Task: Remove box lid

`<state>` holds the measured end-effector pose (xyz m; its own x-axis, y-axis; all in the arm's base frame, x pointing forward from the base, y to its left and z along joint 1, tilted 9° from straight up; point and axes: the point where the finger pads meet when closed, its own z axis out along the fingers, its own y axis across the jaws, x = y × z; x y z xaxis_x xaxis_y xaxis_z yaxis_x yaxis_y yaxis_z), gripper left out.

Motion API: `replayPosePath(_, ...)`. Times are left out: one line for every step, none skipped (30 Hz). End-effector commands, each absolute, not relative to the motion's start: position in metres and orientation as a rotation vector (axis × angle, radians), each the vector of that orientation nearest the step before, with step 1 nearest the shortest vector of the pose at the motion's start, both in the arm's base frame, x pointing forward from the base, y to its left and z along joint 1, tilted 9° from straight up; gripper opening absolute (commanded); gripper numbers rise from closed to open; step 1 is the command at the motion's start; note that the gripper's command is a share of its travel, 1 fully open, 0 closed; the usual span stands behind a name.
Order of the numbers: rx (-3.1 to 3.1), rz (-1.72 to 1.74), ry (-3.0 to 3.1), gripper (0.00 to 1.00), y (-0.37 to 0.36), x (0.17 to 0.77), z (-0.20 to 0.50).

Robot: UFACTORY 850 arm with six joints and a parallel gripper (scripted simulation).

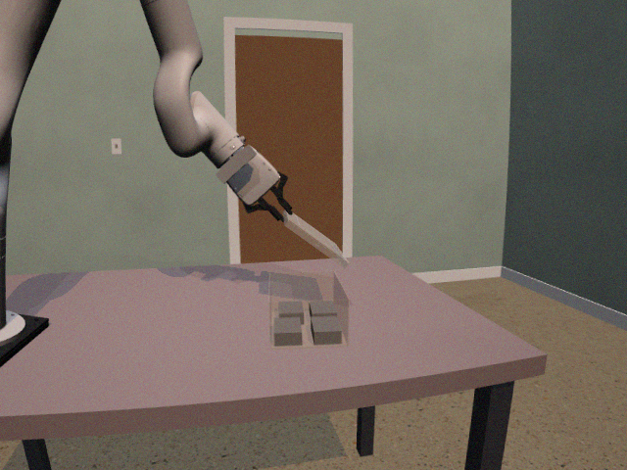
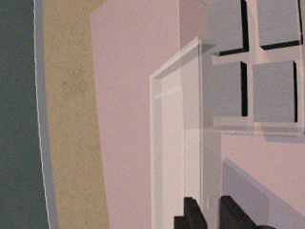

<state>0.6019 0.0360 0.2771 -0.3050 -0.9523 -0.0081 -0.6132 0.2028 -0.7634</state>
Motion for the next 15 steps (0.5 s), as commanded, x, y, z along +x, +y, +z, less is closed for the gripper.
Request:
replayPosePath(-1.45, -0.922, 1.998, 0.0, 0.054, 0.604, 0.278)
replayPosePath(-1.45, -0.922, 1.998, 0.0, 0.057, 0.605, 0.278)
replayPosePath(-1.45, -0.922, 1.998, 0.0, 0.061, 0.605, 0.277)
replayPosePath(-1.45, -0.922, 1.998, 0.0, 0.065, 0.605, 0.277)
replayPosePath(-1.45, -0.922, 1.998, 0.0, 0.069, 0.606, 0.277)
replayPosePath(-1.45, -0.922, 1.998, 0.0, 0.072, 0.606, 0.277)
replayPosePath(-1.45, -0.922, 1.998, 0.0, 0.076, 0.607, 0.277)
replayPosePath(-1.45, -0.922, 1.998, 0.0, 0.08, 0.607, 0.277)
replayPosePath(-1.45, -0.922, 1.998, 0.0, 0.083, 0.607, 0.277)
replayPosePath(-1.45, -0.922, 1.998, 0.0, 0.087, 0.608, 0.277)
replayPosePath(-1.45, -0.922, 1.998, 0.0, 0.087, 0.608, 0.277)
replayPosePath(-1.45, -0.922, 1.998, 0.0, 0.087, 0.608, 0.277)
replayPosePath(-1.45, -0.922, 1.998, 0.0, 0.09, 0.608, 0.277)
replayPosePath(-1.45, -0.922, 1.998, 0.0, 0.094, 0.608, 0.277)
replayPosePath(-1.45, -0.922, 1.998, 0.0, 0.097, 0.608, 0.276)
